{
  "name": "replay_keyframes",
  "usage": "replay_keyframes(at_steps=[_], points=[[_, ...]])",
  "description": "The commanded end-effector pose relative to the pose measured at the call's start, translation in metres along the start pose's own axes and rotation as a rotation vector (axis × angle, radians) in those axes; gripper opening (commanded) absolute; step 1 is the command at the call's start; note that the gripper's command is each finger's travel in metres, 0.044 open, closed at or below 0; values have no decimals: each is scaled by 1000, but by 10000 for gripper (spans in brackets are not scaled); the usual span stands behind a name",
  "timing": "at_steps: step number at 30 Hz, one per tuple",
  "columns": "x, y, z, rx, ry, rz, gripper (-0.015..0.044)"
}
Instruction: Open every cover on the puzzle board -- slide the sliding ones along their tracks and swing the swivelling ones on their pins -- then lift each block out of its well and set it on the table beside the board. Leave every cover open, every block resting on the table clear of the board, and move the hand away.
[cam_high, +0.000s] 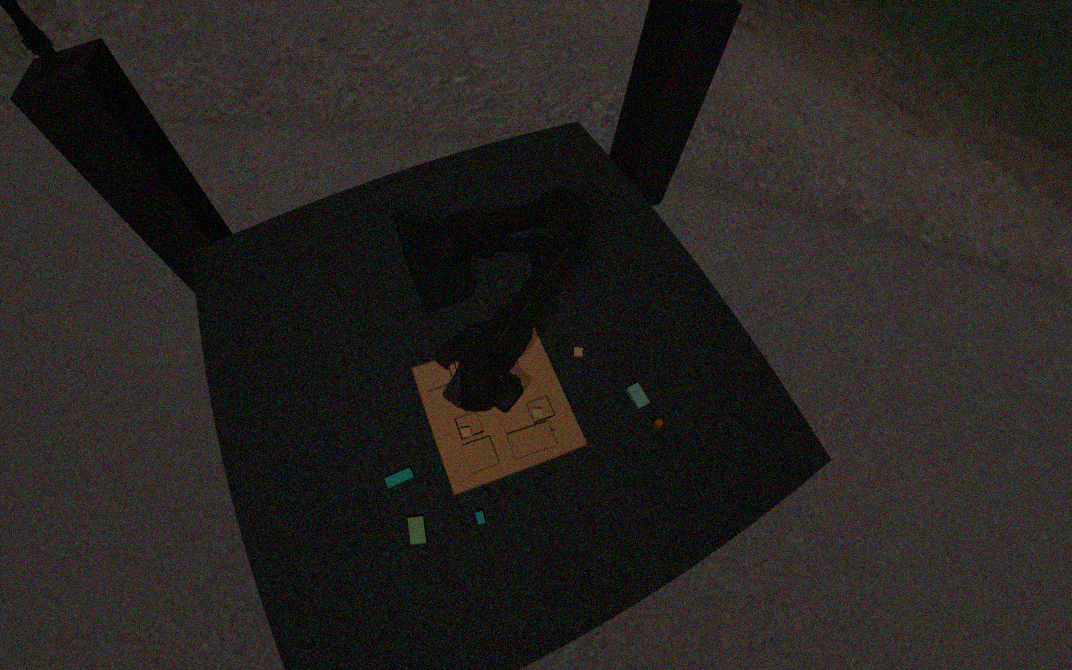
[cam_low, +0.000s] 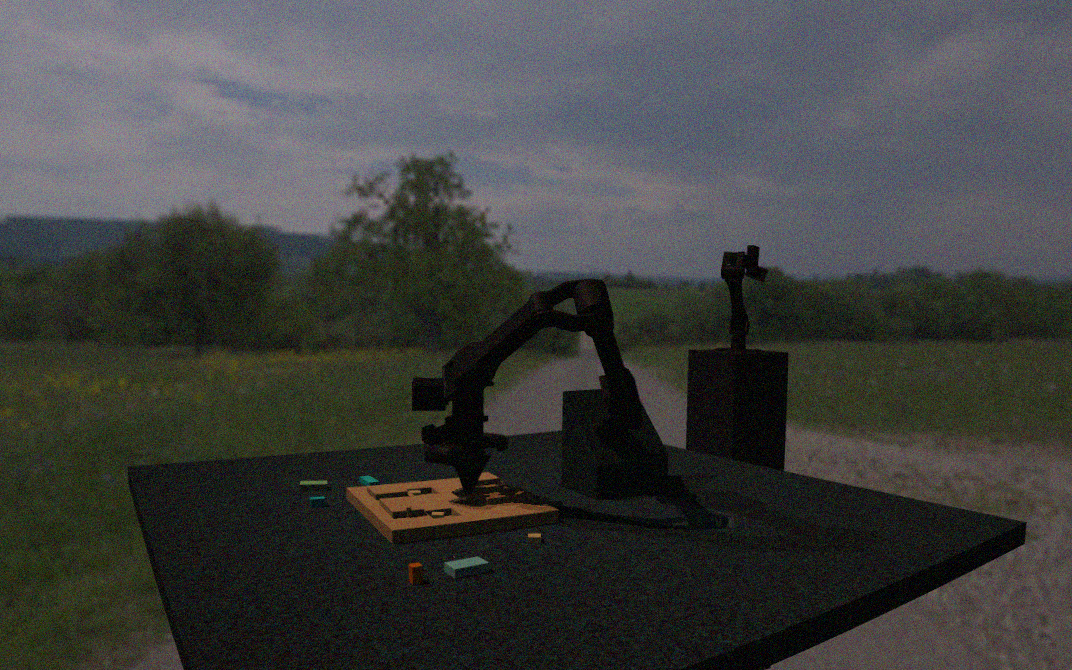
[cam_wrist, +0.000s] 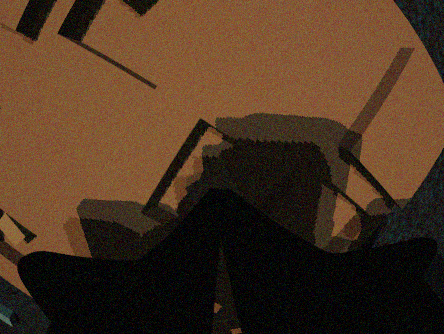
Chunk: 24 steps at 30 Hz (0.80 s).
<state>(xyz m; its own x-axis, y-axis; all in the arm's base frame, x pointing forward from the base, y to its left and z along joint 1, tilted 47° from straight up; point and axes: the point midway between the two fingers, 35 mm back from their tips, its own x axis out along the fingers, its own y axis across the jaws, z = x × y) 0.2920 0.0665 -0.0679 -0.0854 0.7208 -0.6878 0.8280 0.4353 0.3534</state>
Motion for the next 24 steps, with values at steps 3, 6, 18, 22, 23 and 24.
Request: replay_keyframes(at_steps=[3, 6, 18, 22, 23, 24], points=[[-7, 1, 0, 620, -3, 3, 0], [-3, 0, -1, 368, 2, 0, 26], [-44, 1, 1, 805, -5, 2, 144], [-58, 1, 0, 951, -5, 3, 144], [-60, 1, 0, 970, -5, 3, 144], [-61, 1, 0, 976, -5, 3, 144]])
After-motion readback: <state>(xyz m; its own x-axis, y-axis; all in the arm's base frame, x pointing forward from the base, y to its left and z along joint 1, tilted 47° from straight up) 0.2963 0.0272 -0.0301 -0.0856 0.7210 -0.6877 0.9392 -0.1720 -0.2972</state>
